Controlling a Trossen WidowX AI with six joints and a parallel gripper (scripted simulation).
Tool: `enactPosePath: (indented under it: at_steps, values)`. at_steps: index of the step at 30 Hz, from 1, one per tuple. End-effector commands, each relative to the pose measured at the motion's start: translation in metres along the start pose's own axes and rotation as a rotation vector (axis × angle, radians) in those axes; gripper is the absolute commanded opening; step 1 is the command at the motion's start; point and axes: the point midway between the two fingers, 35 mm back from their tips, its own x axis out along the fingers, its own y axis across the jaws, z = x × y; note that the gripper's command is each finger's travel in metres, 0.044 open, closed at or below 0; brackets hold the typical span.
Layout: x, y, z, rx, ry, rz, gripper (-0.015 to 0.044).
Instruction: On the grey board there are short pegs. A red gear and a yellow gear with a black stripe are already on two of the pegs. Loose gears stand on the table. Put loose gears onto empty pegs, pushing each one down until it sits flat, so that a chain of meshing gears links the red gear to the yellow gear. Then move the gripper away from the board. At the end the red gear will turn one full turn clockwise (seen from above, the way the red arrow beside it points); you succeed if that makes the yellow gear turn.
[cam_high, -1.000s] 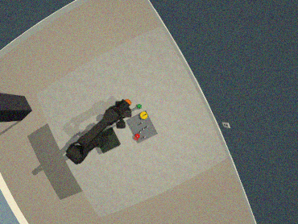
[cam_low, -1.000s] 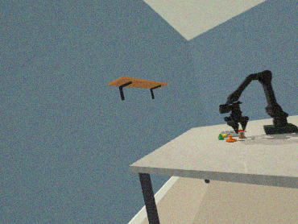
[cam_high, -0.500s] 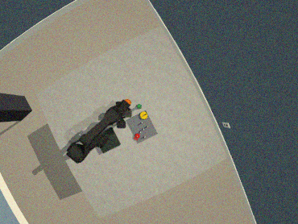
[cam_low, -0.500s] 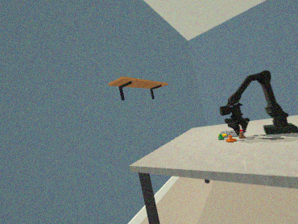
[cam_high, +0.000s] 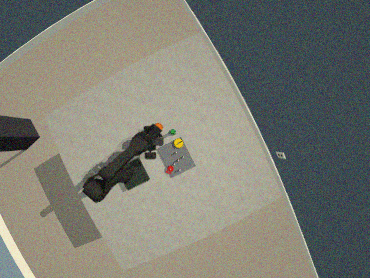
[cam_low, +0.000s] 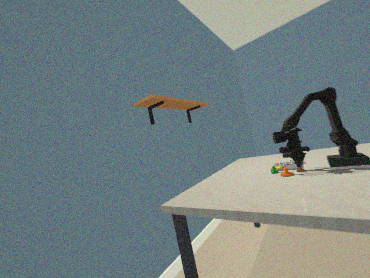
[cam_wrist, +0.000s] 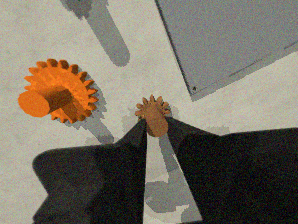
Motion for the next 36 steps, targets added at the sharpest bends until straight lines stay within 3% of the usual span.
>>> enactPosePath:
  at_steps: [1, 3, 36]
  values:
    - [0.000, 0.000, 0.001, 0.004, -0.004, -0.002, 0.0032]
    - [0.000, 0.000, 0.001, 0.004, -0.004, -0.002, 0.0000]
    - [-0.069, 0.008, 0.009, 0.004, -0.005, 0.000, 0.0000]
